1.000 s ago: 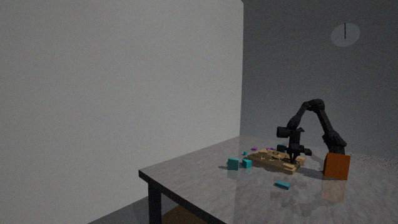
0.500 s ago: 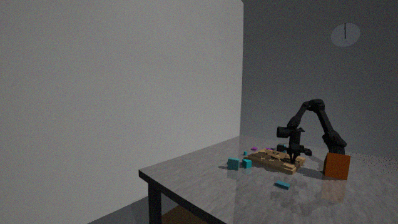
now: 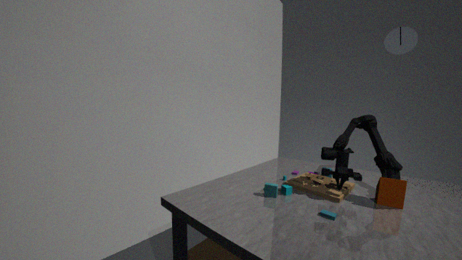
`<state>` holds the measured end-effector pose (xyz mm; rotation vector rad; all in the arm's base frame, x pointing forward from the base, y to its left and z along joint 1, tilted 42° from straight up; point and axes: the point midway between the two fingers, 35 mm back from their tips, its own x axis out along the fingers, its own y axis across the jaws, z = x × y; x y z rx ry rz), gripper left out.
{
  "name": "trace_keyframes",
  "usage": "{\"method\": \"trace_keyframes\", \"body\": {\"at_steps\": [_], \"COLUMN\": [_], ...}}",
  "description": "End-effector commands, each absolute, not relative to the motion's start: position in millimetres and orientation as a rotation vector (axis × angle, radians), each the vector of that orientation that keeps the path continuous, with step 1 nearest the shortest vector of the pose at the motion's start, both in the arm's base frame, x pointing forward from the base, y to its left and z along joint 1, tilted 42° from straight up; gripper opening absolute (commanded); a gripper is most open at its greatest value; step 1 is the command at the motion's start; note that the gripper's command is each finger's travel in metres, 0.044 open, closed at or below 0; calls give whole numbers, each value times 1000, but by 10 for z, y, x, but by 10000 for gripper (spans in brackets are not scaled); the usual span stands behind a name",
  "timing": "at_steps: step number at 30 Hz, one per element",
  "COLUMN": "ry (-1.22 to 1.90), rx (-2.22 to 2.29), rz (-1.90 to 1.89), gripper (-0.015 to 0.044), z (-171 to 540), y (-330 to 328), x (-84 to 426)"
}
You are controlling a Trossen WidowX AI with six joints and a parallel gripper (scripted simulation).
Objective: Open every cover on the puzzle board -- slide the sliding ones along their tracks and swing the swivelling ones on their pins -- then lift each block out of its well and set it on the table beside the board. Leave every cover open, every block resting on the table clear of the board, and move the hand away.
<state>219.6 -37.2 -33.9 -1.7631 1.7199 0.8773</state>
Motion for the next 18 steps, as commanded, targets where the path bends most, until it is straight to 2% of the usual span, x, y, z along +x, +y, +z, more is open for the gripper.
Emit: {"method": "trace_keyframes", "body": {"at_steps": [1, 14, 18], "ry": [1728, 1726, 1726], "rx": [-1760, -1760, -1762], "rz": [881, 881, 883], "gripper": [0, 0, 105], "z": [-343, -258, -200], "y": [-388, -286, -235], "x": [2178, 2216, 2219]}}
